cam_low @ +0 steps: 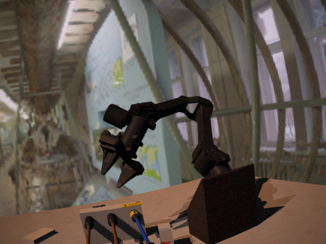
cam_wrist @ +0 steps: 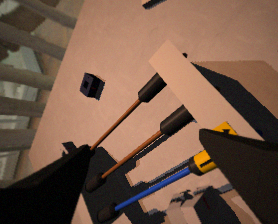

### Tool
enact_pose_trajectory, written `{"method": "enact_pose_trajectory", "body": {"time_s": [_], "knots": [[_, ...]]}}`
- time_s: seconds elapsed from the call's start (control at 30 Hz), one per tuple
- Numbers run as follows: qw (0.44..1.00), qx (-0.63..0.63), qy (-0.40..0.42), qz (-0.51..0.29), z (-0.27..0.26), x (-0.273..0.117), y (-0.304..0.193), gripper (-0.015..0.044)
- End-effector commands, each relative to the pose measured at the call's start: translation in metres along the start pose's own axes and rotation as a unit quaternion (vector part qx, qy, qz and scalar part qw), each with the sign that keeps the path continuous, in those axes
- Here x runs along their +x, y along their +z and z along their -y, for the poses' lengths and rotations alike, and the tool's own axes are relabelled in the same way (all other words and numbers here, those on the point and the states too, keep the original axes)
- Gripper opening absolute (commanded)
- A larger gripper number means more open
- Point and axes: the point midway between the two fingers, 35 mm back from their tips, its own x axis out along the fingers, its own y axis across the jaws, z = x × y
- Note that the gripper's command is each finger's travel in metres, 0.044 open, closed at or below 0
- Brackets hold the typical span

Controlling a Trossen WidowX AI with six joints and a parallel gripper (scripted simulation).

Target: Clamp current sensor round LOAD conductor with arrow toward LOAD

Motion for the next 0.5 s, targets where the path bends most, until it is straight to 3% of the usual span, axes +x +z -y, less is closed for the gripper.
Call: {"method": "enact_pose_trajectory", "body": {"time_s": [0.0,0.17,0.47], "knots": [[0.987,-0.063,-0.135,-0.055,0.020,-0.008,-0.043,0.0440],[0.951,-0.174,-0.255,-0.022,0.038,-0.035,-0.051,0.0440],[0.945,-0.191,-0.266,-0.012,0.039,-0.039,-0.049,0.0440]]}}
